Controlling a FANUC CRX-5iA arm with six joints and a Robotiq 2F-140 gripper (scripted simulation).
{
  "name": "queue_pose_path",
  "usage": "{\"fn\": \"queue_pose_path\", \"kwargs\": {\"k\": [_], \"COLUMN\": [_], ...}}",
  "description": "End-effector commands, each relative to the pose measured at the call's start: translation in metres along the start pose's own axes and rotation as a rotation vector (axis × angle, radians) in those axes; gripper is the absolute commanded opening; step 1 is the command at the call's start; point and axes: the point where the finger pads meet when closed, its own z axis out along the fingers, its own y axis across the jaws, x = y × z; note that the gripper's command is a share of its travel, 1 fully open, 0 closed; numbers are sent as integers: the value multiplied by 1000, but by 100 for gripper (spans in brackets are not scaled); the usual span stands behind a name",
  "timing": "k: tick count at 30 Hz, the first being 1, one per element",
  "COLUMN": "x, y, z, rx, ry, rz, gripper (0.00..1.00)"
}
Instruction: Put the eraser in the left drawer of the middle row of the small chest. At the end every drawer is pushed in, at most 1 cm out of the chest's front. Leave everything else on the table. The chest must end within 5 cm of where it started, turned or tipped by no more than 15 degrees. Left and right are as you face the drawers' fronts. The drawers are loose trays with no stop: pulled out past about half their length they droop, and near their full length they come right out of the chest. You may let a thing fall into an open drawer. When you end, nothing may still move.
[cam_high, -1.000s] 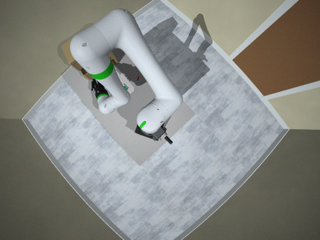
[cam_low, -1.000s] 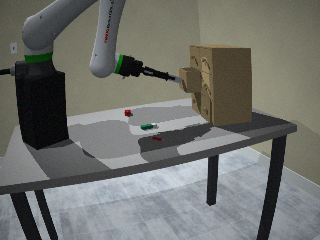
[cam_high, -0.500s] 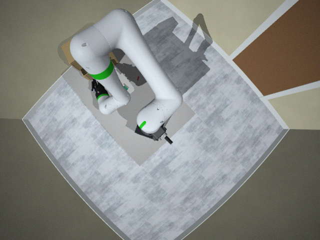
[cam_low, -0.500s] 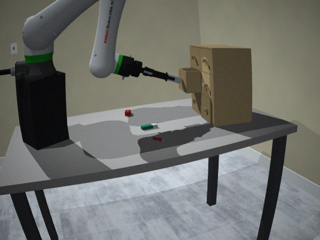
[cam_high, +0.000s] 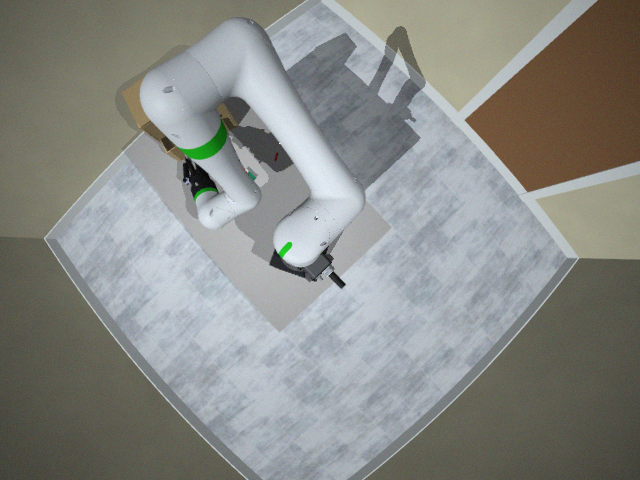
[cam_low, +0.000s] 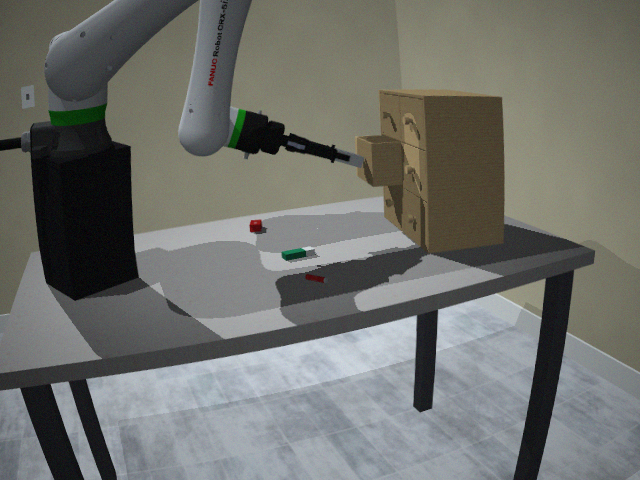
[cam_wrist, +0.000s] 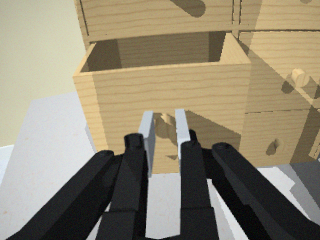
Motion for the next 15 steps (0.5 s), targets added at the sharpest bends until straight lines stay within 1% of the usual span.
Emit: {"fn": "queue_pose_path", "kwargs": {"k": [1,2,5,15], "x": [0,0,0,0], "y": [0,0,0,0], "z": [0,0,0,-2], "rx": [0,0,0,0], "ry": [0,0,0,0], "rz": [0,0,0,0], "gripper": [15,15,20,20]}}
